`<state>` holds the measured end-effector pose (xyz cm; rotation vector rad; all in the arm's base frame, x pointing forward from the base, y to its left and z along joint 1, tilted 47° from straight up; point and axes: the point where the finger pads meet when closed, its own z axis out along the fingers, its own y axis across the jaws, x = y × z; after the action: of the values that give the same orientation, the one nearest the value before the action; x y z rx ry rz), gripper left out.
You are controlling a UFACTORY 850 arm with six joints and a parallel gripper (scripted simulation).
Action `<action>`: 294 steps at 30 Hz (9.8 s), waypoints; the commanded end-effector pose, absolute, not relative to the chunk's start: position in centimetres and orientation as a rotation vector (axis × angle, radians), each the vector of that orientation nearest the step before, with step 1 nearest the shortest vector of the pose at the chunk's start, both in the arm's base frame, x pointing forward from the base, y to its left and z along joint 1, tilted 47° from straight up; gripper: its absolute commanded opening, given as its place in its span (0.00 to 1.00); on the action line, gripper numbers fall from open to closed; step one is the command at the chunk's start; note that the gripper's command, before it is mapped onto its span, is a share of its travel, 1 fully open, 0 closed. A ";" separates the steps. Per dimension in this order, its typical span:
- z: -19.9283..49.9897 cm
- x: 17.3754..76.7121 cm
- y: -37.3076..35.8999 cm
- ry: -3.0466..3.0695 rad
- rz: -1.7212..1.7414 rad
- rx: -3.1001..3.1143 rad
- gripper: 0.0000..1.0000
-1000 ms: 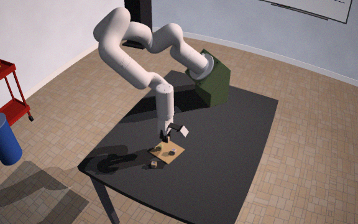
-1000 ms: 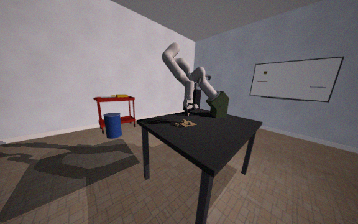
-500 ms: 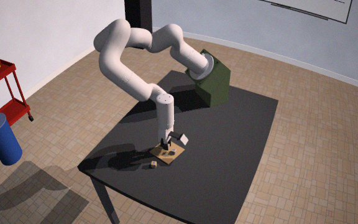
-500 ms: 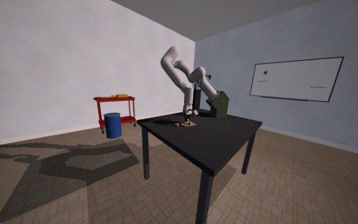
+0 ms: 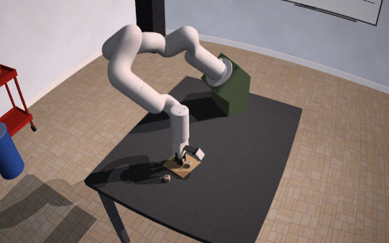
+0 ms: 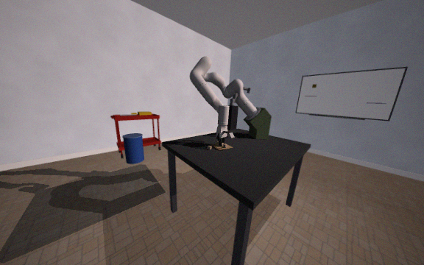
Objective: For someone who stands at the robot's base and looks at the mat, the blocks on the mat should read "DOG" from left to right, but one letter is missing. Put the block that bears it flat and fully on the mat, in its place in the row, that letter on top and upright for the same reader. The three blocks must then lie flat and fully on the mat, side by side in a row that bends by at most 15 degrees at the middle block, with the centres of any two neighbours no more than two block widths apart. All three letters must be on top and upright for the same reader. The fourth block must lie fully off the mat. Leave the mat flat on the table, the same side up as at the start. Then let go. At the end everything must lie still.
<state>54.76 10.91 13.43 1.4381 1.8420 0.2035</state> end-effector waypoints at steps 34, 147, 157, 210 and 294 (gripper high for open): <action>13.5 54.8 10.9 1.842 0.204 1.438 0.21; 13.2 55.1 10.9 1.842 0.204 1.438 0.42; 13.8 54.5 11.2 1.842 0.204 1.438 0.42; 19.7 48.9 13.9 1.842 0.204 1.438 1.00; 25.1 43.8 16.4 1.842 0.204 1.438 1.00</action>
<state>43.78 16.41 25.04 1.4380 1.8421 0.2031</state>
